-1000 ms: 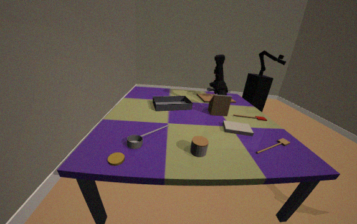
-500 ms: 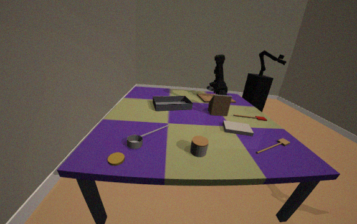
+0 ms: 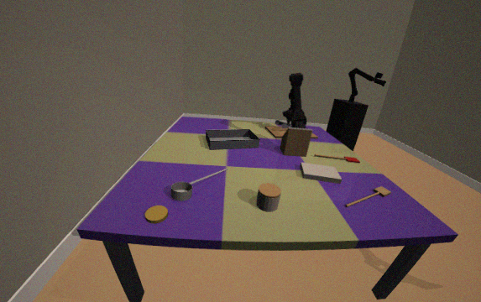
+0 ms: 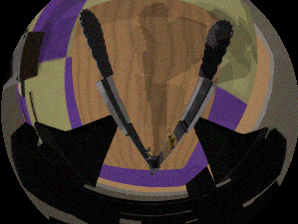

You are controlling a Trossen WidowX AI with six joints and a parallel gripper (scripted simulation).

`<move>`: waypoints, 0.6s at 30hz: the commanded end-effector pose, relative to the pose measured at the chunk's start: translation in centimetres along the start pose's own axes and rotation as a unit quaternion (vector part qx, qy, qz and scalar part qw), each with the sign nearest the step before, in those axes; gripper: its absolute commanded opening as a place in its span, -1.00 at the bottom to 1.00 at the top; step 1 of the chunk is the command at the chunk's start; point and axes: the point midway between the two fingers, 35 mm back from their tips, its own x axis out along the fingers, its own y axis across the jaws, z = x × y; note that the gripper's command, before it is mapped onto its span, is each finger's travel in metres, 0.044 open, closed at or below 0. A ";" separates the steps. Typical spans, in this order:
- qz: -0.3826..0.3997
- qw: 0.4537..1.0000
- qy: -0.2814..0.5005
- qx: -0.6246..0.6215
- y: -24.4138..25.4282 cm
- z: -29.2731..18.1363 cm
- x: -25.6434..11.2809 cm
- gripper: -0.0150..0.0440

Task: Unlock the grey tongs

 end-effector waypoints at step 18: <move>0.013 1.000 -0.006 0.011 13.5 5.3 -8.0 1.00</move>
